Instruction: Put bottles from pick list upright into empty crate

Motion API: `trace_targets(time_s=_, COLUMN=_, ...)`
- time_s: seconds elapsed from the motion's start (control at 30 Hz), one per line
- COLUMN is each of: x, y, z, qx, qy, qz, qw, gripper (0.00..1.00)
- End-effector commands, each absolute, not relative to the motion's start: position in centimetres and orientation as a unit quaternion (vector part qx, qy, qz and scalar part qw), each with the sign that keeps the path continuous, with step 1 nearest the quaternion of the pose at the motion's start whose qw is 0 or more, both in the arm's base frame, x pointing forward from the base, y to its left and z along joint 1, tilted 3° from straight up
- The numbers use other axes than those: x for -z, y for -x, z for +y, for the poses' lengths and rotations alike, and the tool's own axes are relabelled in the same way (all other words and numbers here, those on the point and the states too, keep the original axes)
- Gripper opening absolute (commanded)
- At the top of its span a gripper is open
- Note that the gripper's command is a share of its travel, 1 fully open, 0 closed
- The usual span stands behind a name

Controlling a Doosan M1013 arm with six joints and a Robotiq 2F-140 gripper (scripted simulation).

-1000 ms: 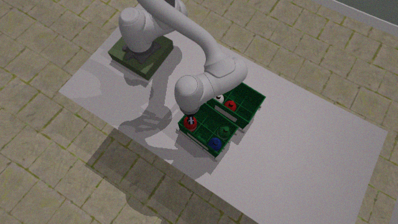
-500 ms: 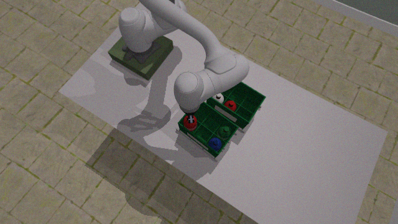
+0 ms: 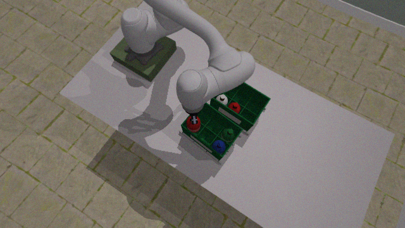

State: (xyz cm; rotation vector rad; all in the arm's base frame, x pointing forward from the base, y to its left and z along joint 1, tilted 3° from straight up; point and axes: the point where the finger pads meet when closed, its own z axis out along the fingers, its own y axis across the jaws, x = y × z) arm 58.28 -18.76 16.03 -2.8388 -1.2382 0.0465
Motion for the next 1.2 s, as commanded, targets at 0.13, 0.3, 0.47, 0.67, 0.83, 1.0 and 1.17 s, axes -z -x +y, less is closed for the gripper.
trace_targets(time_s=0.13, x=-17.4, y=-58.3, z=-19.1, qx=-0.015, qy=0.916, qz=-0.401, qw=0.019, gripper=0.0)
trace_targets(time_s=0.3, x=-18.3, y=-58.3, z=-19.2, qx=-0.015, qy=0.916, qz=-0.401, qw=0.019, gripper=0.0)
trace_targets(time_s=0.47, x=-19.1, y=-58.4, z=-19.2, qx=-0.015, qy=0.916, qz=-0.401, qw=0.019, gripper=0.0)
trace_targets(time_s=0.67, x=-19.8, y=-58.4, z=-19.2, qx=-0.015, qy=0.916, qz=-0.401, qw=0.019, gripper=0.0)
trace_targets(time_s=0.83, x=-20.6, y=-58.5, z=-19.2, qx=-0.015, qy=0.916, qz=-0.401, qw=0.019, gripper=0.0)
trace_targets(time_s=1.0, x=-21.4, y=-58.5, z=-19.2, qx=-0.015, qy=0.916, qz=-0.401, qw=0.019, gripper=0.0)
trace_targets(time_s=1.17, x=-21.9, y=-58.5, z=-19.2, qx=-0.015, qy=0.916, qz=-0.401, qw=0.019, gripper=0.0)
